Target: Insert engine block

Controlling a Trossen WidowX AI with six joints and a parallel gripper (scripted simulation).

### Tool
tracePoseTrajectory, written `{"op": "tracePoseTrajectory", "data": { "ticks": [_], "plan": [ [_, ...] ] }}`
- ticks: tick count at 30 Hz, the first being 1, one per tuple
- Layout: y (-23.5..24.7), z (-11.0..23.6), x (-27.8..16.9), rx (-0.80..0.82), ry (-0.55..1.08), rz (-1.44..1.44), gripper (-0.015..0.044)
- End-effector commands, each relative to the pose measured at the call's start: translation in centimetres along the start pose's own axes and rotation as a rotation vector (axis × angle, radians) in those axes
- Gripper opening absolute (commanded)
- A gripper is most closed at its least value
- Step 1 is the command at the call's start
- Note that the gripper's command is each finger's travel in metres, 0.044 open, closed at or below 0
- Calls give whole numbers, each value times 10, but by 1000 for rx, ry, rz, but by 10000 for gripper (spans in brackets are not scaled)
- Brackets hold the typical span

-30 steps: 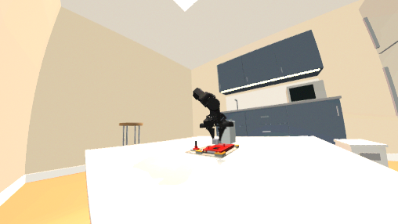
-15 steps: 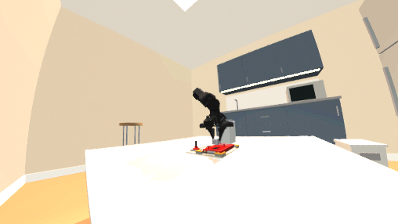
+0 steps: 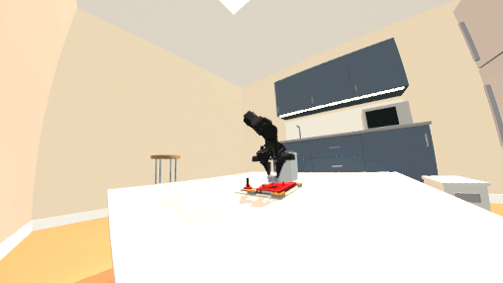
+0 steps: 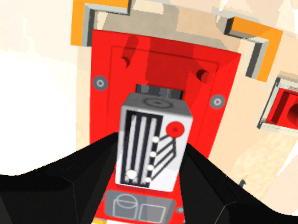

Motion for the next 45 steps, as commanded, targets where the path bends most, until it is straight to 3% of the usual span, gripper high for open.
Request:
{"op": "tracePoseTrajectory", "data": {
  "ticks": [1, 45],
  "plan": [
    [0, 0, 0, -4, -2, 3, 159],
    [-1, -10, 0, -4, -2, 5, 159]
  ]
}}
Point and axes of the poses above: the point midway between the two fingers, 35 mm back from their tips, its own z axis back along the fingers, its own y axis across the jaws, x = y × z, the point moved 4 cm from there along z, back along the fingers, and after that the axes turned 7 degrees about z, right-handed, at the moved point
